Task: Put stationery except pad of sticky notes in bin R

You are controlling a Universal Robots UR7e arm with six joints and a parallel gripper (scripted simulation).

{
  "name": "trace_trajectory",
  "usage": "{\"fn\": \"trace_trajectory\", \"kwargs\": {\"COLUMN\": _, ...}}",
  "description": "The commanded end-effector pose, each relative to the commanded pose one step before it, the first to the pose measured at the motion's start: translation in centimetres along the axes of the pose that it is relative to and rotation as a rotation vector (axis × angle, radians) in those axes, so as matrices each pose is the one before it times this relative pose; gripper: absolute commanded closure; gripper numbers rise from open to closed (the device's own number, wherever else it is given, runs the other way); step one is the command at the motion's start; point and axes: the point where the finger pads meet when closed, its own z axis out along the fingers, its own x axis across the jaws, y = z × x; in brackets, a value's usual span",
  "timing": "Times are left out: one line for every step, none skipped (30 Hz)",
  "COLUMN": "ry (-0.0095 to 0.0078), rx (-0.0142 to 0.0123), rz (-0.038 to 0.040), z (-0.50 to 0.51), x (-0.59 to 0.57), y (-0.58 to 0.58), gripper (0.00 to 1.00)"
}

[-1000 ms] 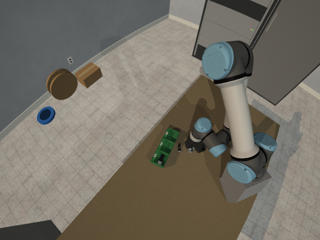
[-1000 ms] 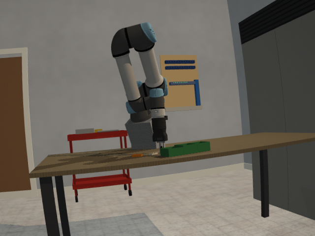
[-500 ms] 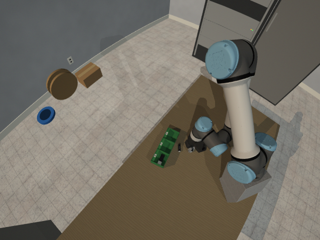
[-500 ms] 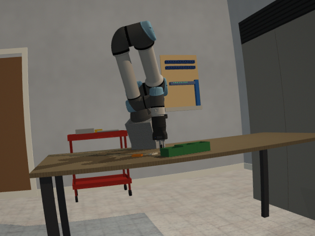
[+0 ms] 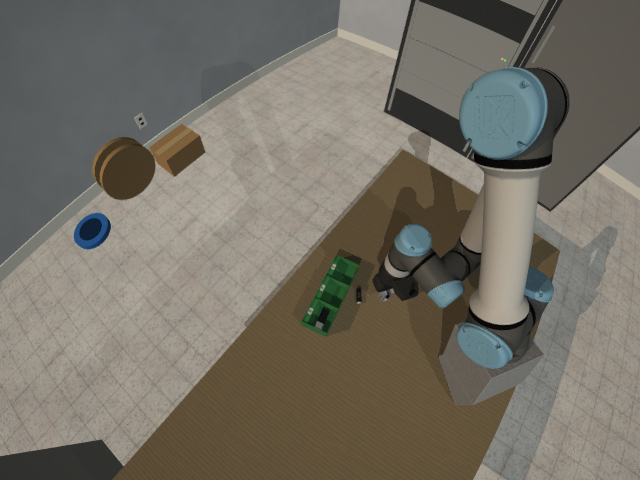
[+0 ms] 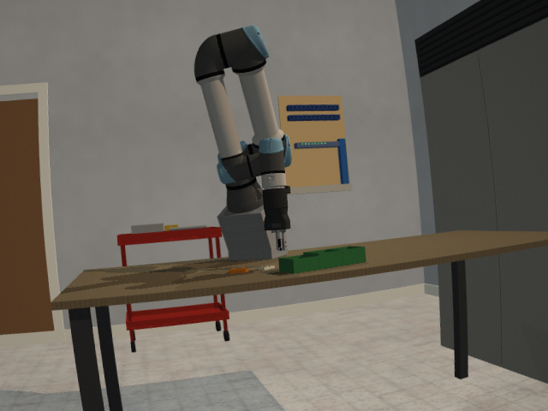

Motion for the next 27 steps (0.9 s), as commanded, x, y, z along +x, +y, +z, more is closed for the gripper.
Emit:
{"fn": "trace_trajectory", "kwargs": {"ry": -0.00151, "rx": 0.00351, "rz": 0.00005, "z": -1.069, "x": 0.021, "y": 0.080, "gripper": 0.68}}
{"fn": "trace_trajectory", "kwargs": {"ry": 0.00000, "rx": 0.00000, "rz": 0.00000, "z": -0.001, "x": 0.000, "y": 0.001, "gripper": 0.68}}
{"fn": "trace_trajectory", "kwargs": {"ry": 0.00000, "rx": 0.00000, "rz": 0.00000, "z": -0.001, "x": 0.000, "y": 0.000, "gripper": 0.68}}
{"fn": "trace_trajectory", "kwargs": {"ry": 0.00000, "rx": 0.00000, "rz": 0.00000, "z": -0.001, "x": 0.000, "y": 0.000, "gripper": 0.68}}
{"fn": "trace_trajectory", "kwargs": {"ry": 0.00000, "rx": 0.00000, "rz": 0.00000, "z": 0.000, "x": 0.000, "y": 0.000, "gripper": 0.68}}
{"fn": "trace_trajectory", "kwargs": {"ry": 0.00000, "rx": 0.00000, "rz": 0.00000, "z": 0.000, "x": 0.000, "y": 0.000, "gripper": 0.68}}
{"fn": "trace_trajectory", "kwargs": {"ry": 0.00000, "rx": -0.00001, "rz": 0.00000, "z": 0.003, "x": -0.001, "y": -0.001, "gripper": 0.68}}
{"fn": "trace_trajectory", "kwargs": {"ry": 0.00000, "rx": 0.00000, "rz": 0.00000, "z": -0.001, "x": 0.000, "y": 0.001, "gripper": 0.68}}
{"fn": "trace_trajectory", "kwargs": {"ry": 0.00000, "rx": 0.00000, "rz": 0.00000, "z": -0.001, "x": 0.000, "y": 0.000, "gripper": 0.68}}
{"fn": "trace_trajectory", "kwargs": {"ry": 0.00000, "rx": 0.00000, "rz": 0.00000, "z": -0.001, "x": 0.000, "y": 0.000, "gripper": 0.68}}
{"fn": "trace_trajectory", "kwargs": {"ry": 0.00001, "rx": -0.00002, "rz": 0.00000, "z": 0.005, "x": -0.001, "y": -0.003, "gripper": 0.68}}
{"fn": "trace_trajectory", "kwargs": {"ry": 0.00000, "rx": 0.00001, "rz": 0.00000, "z": -0.002, "x": 0.000, "y": 0.001, "gripper": 0.68}}
{"fn": "trace_trajectory", "kwargs": {"ry": 0.00000, "rx": 0.00000, "rz": 0.00000, "z": -0.001, "x": 0.000, "y": 0.001, "gripper": 0.68}}
{"fn": "trace_trajectory", "kwargs": {"ry": 0.00000, "rx": 0.00000, "rz": 0.00000, "z": -0.001, "x": 0.000, "y": 0.000, "gripper": 0.68}}
{"fn": "trace_trajectory", "kwargs": {"ry": 0.00024, "rx": -0.00055, "rz": 0.00001, "z": 0.000, "x": 0.004, "y": 0.010, "gripper": 0.68}}
{"fn": "trace_trajectory", "kwargs": {"ry": -0.00024, "rx": 0.00055, "rz": 0.00000, "z": -0.401, "x": -0.002, "y": -0.004, "gripper": 0.68}}
{"fn": "trace_trajectory", "kwargs": {"ry": 0.00000, "rx": 0.00000, "rz": 0.00000, "z": -0.244, "x": 0.003, "y": 0.007, "gripper": 0.68}}
{"fn": "trace_trajectory", "kwargs": {"ry": 0.00000, "rx": 0.00000, "rz": 0.00000, "z": 0.000, "x": 0.000, "y": 0.000, "gripper": 0.68}}
{"fn": "trace_trajectory", "kwargs": {"ry": 0.00000, "rx": 0.00000, "rz": 0.00000, "z": -0.001, "x": 0.000, "y": 0.000, "gripper": 0.68}}
{"fn": "trace_trajectory", "kwargs": {"ry": 0.00001, "rx": -0.00002, "rz": 0.00000, "z": 0.007, "x": -0.001, "y": -0.003, "gripper": 0.68}}
{"fn": "trace_trajectory", "kwargs": {"ry": 0.00000, "rx": 0.00001, "rz": 0.00000, "z": -0.002, "x": 0.000, "y": 0.001, "gripper": 0.68}}
{"fn": "trace_trajectory", "kwargs": {"ry": 0.00000, "rx": 0.00000, "rz": 0.00000, "z": 0.000, "x": 0.000, "y": 0.000, "gripper": 0.68}}
{"fn": "trace_trajectory", "kwargs": {"ry": 0.00000, "rx": 0.00000, "rz": 0.00000, "z": 0.000, "x": 0.000, "y": 0.000, "gripper": 0.68}}
{"fn": "trace_trajectory", "kwargs": {"ry": 0.00003, "rx": 0.00001, "rz": 0.00000, "z": -0.003, "x": 0.597, "y": -0.015, "gripper": 0.68}}
{"fn": "trace_trajectory", "kwargs": {"ry": 0.00003, "rx": -0.00001, "rz": 0.00000, "z": 0.001, "x": 0.597, "y": -0.017, "gripper": 0.68}}
{"fn": "trace_trajectory", "kwargs": {"ry": 0.00000, "rx": 0.00001, "rz": 0.00001, "z": -0.004, "x": 0.607, "y": -0.015, "gripper": 0.68}}
{"fn": "trace_trajectory", "kwargs": {"ry": 0.00002, "rx": 0.00000, "rz": 0.00001, "z": 0.000, "x": 0.600, "y": -0.016, "gripper": 0.68}}
